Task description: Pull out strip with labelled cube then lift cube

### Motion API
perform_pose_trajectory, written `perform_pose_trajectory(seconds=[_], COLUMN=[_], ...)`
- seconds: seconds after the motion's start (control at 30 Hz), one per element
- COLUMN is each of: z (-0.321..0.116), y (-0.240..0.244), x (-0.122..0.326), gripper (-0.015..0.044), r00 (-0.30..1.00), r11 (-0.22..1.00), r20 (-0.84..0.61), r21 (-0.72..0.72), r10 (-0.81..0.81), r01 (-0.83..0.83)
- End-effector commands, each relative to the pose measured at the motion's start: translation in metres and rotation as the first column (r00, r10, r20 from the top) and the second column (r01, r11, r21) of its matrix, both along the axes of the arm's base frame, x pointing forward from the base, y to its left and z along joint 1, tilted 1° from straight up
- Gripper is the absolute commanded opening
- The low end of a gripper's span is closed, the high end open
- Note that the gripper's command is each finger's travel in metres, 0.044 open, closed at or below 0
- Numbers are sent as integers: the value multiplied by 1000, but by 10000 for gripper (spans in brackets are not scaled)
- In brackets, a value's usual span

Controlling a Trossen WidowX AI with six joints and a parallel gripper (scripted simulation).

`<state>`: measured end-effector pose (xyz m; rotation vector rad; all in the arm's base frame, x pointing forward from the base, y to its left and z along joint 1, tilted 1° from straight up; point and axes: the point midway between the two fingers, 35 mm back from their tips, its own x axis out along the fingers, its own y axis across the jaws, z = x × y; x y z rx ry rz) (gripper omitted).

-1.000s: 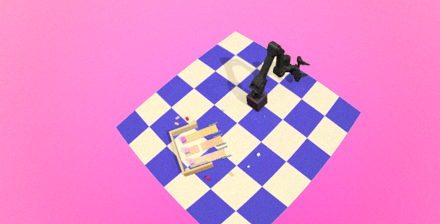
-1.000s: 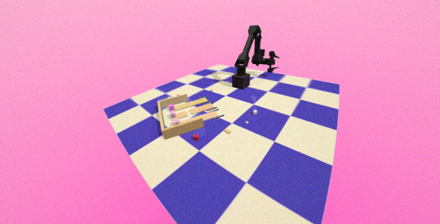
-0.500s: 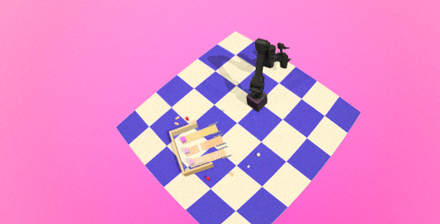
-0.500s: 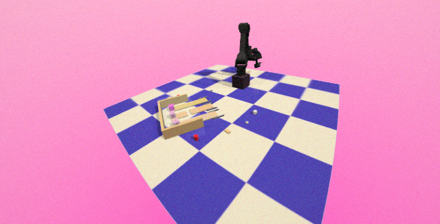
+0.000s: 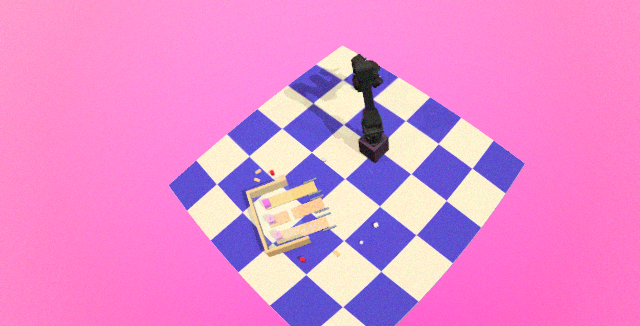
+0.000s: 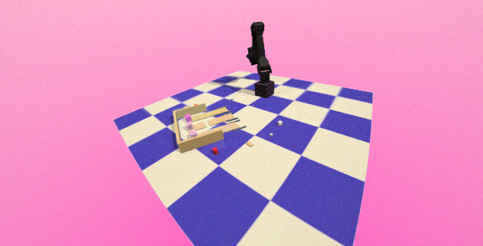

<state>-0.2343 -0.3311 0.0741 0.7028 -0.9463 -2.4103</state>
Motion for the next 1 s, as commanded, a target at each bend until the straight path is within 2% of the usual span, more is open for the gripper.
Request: perform_pose_trajectory(seconds=[0.0, 0.3, 0.53, 0.77, 0.97], z=[8, 27, 38, 47, 53], y=[-35, -60, -39, 20, 97], x=[68, 212, 325, 429, 499], gripper=[400, 400, 400, 400, 400], r00=[970, 759, 440, 34, -335], r11=[968, 754, 445, 74, -238], r20=[-19, -36, -82, -106, -114], r21=[73, 153, 279, 401, 498], r10=[242, 650, 894, 994, 935], r01=[-240, -639, -851, -913, -834])
